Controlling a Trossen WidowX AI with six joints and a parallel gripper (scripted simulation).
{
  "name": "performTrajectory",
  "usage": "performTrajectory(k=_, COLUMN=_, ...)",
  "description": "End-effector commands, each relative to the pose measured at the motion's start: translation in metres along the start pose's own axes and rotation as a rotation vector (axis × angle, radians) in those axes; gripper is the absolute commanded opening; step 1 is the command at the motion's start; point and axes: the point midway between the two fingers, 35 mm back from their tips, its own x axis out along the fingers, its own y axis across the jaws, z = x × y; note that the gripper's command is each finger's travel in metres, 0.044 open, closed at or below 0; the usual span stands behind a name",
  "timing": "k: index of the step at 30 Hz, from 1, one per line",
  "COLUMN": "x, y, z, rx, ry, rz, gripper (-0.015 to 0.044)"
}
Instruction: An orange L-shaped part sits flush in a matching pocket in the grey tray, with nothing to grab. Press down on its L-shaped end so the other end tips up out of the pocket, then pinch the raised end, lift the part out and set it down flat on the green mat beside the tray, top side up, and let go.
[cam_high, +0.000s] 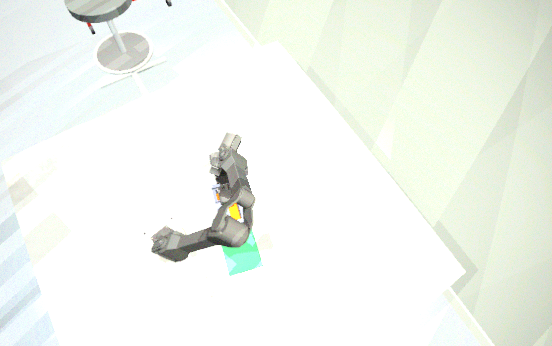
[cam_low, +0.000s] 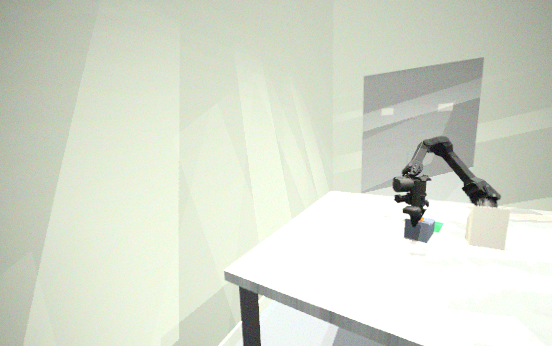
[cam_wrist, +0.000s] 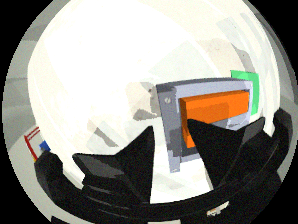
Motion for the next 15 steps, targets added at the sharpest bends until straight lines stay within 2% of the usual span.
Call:
performTrajectory(k=1, x=0.008, y=-0.002, z=-0.001, rx=-0.003, ry=0.003, rz=-0.007, gripper=0.0180)
performTrajectory(k=15, x=0.030, y=-0.003, z=-0.001, rx=-0.003, ry=0.003, rz=-0.009, gripper=0.0180)
